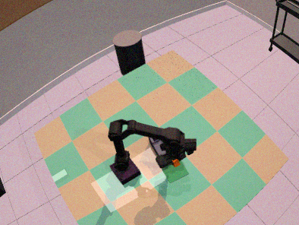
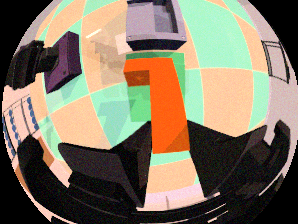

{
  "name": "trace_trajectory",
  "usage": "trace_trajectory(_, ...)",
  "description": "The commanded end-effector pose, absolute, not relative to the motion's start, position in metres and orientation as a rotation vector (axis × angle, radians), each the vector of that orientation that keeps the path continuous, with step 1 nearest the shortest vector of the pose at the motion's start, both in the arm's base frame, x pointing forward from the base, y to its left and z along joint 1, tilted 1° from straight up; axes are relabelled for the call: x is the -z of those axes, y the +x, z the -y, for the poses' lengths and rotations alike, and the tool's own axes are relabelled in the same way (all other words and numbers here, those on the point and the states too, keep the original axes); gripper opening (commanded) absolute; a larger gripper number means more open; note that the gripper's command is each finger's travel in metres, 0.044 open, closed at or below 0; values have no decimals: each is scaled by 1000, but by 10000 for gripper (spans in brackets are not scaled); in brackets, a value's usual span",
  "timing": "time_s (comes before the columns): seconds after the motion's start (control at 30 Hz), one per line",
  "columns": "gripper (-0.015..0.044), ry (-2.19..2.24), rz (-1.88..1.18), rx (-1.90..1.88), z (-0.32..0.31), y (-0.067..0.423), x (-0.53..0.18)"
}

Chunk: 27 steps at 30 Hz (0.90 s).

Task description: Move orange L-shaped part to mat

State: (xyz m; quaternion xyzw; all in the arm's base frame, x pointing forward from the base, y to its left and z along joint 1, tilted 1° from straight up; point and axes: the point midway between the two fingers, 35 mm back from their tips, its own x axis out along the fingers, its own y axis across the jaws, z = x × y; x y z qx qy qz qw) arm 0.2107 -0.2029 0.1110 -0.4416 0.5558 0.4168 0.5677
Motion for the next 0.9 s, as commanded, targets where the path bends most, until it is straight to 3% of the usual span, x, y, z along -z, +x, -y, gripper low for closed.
trace_trajectory(0.0, 0, -1037, -1303, -984, 202, 211, -104)
trace_trajectory(0.87, 0, -1037, -1303, -984, 202, 212, -63)
